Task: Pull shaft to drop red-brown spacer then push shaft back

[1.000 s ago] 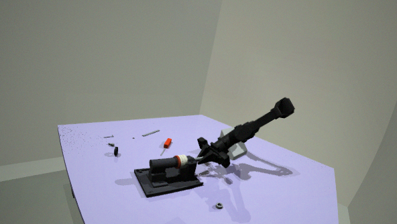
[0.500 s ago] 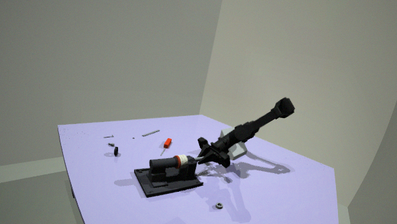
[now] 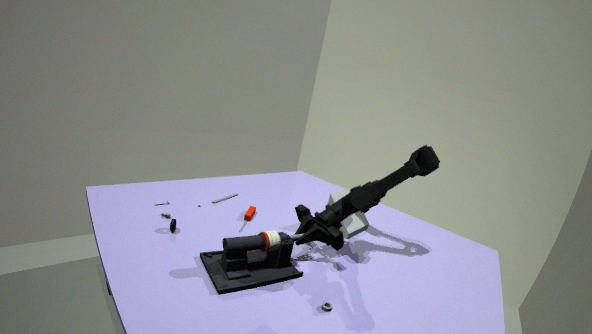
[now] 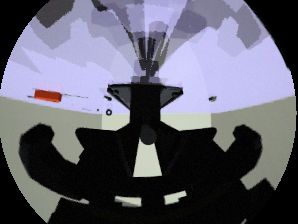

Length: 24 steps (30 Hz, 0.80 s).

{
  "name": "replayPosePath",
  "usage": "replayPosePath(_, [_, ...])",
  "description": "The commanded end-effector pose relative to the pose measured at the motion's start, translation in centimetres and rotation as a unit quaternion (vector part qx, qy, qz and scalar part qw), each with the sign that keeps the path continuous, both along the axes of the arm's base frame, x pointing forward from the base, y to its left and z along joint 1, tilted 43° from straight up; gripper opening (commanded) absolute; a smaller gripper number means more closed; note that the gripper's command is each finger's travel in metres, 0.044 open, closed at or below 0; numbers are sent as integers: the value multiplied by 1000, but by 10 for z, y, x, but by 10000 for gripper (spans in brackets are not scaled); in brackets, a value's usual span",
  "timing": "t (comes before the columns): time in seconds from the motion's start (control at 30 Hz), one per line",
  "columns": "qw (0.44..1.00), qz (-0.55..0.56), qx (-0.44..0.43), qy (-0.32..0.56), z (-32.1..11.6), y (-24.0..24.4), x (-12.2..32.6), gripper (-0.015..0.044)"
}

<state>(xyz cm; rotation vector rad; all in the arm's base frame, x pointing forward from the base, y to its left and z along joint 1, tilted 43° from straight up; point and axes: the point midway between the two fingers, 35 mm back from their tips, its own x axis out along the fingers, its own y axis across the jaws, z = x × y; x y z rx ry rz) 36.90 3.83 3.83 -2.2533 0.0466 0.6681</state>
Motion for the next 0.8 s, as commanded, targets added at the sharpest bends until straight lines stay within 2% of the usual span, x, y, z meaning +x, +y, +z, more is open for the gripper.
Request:
replayPosePath(0.0, [1000,1,2,0,1,1,-1,0])
replayPosePath(0.77, [1000,1,2,0,1,1,-3,0])
